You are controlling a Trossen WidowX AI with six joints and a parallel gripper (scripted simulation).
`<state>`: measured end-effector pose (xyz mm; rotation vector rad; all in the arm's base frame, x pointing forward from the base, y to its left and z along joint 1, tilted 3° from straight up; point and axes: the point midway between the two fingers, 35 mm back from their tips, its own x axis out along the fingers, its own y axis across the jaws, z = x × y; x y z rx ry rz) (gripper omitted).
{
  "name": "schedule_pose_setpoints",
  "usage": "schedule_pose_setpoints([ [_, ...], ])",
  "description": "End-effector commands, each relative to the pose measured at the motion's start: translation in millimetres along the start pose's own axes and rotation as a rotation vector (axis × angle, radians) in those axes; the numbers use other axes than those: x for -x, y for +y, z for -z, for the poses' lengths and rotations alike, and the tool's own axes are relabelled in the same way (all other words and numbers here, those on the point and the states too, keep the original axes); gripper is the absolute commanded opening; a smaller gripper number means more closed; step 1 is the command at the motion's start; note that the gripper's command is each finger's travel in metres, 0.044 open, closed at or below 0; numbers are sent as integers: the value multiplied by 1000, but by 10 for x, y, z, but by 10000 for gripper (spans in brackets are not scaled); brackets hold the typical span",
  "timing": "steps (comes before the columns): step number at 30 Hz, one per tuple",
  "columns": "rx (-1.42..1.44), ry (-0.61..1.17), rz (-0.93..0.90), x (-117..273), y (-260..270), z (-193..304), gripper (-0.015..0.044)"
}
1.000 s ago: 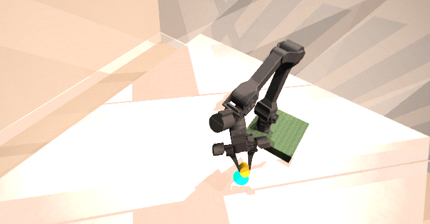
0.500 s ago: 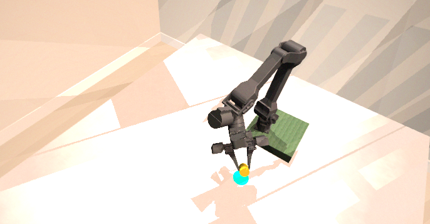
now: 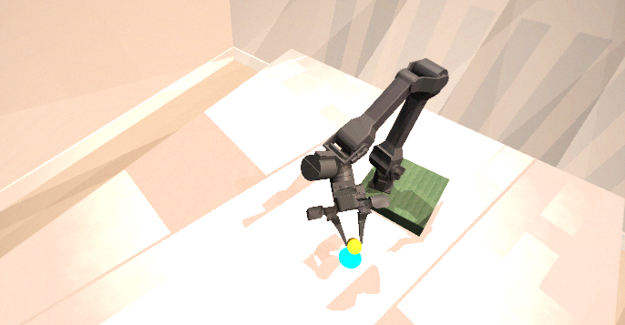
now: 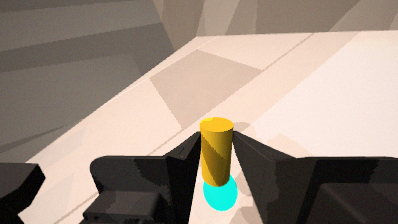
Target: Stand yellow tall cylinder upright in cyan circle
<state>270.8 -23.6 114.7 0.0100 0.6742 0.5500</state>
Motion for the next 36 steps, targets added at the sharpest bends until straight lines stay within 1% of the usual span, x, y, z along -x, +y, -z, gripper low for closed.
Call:
schedule_pose_setpoints([
  [1, 14, -36, -3, 19, 9, 4, 105],
  [36, 92, -265, -7, 179, 53, 46, 105],
])
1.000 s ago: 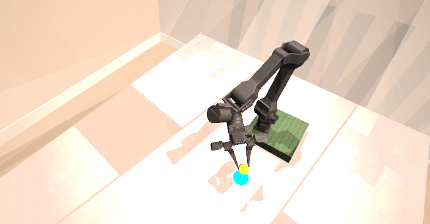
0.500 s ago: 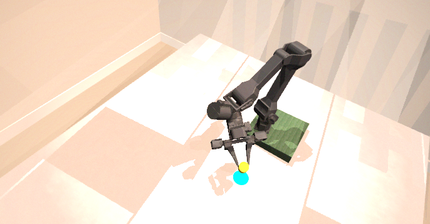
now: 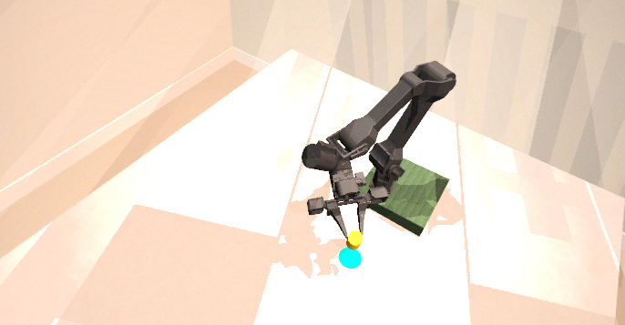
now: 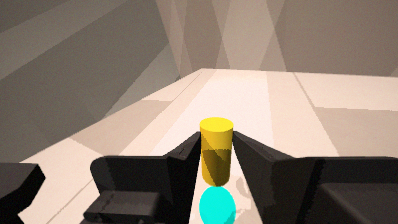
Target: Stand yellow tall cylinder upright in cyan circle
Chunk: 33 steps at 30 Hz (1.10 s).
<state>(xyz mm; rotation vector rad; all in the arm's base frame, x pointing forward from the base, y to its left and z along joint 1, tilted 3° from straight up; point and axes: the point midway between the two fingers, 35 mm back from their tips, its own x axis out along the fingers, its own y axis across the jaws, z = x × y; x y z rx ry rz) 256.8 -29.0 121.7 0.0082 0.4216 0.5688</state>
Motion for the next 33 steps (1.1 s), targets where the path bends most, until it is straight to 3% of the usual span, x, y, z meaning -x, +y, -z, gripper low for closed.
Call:
schedule_pose_setpoints([
  [1, 21, -32, -2, 27, 23, 3, 105],
  [33, 129, -215, -7, 208, 155, 35, 105],
])
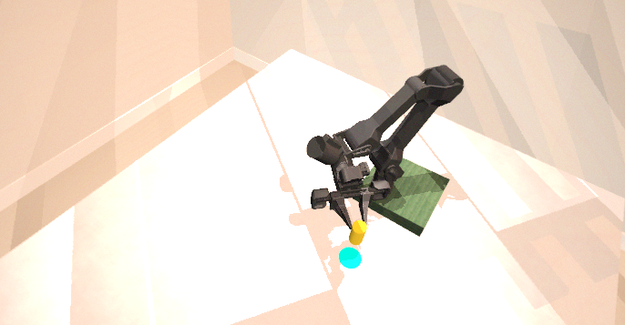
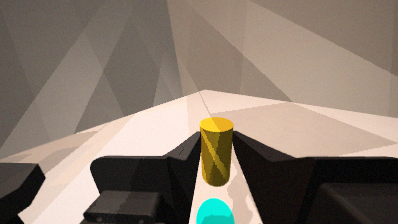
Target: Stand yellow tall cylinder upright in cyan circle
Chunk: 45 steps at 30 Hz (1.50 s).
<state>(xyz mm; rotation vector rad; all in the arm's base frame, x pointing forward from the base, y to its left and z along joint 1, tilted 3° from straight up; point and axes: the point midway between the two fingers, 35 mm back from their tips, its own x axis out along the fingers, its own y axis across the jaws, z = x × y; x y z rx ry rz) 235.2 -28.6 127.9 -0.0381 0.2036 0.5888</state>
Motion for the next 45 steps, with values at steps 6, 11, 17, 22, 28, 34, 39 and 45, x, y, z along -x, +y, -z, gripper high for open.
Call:
schedule_pose_setpoints([
  [6, 45, -54, -5, 58, 68, 0, 105],
  [11, 55, -66, -5, 72, 83, 1, 105],
  [17, 55, -66, -5, 72, 83, 1, 105],
  [22, 55, -66, -5, 72, 83, 1, 105],
  [28, 55, -66, -5, 66, 70, 29, 105],
  [34, 56, -66, -5, 42, 24, 141, 105],
  [39, 56, -66, -5, 24, -4, 236, 105],
  [45, 56, -66, -6, 4, -26, 351, 105],
])
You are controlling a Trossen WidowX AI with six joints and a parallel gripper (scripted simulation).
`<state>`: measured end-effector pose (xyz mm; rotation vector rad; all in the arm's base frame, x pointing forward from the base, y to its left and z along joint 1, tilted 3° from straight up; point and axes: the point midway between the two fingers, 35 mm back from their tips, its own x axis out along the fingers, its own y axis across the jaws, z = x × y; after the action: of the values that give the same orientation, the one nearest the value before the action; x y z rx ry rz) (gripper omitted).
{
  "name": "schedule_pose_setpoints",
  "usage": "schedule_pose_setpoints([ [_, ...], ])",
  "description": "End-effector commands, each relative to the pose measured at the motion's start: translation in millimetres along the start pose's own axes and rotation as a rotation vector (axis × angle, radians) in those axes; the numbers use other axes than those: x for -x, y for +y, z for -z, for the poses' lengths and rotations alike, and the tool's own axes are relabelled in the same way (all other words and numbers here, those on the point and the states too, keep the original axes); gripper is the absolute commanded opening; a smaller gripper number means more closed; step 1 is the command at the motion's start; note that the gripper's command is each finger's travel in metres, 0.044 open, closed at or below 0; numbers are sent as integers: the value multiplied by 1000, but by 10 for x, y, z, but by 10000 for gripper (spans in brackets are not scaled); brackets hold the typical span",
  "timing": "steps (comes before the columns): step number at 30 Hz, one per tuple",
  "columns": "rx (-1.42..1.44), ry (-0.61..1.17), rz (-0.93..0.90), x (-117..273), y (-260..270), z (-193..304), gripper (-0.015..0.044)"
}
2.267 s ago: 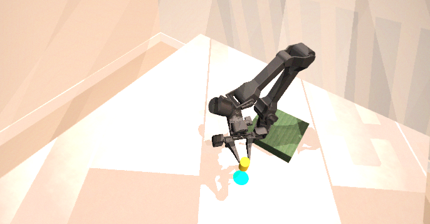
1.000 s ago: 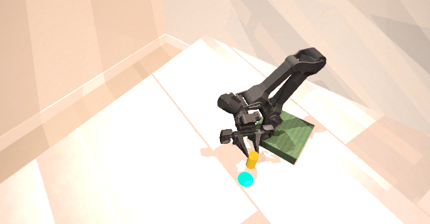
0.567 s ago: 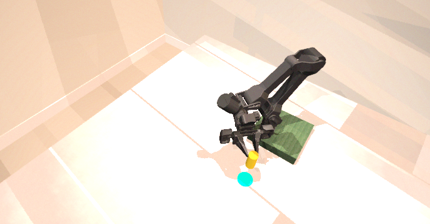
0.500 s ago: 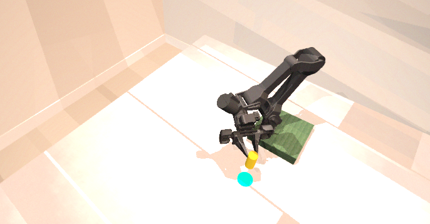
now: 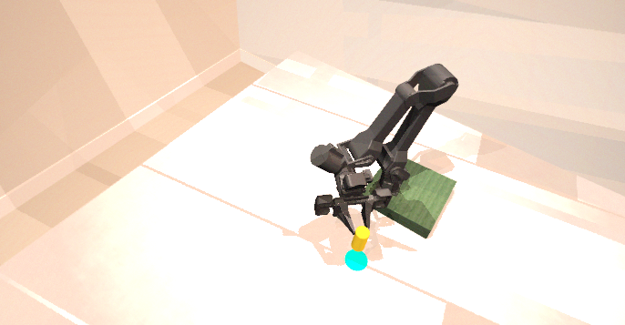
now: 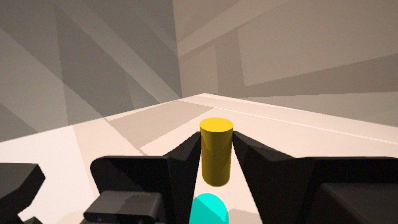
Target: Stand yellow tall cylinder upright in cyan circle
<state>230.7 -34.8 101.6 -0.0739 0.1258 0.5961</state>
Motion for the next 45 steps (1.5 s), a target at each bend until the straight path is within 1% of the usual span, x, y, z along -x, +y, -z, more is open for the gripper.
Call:
schedule_pose_setpoints([
  [1, -1, -3, -4, -10, 9, 99, 105],
  [45, -6, 1, -1, -51, 124, 808, 105],
])
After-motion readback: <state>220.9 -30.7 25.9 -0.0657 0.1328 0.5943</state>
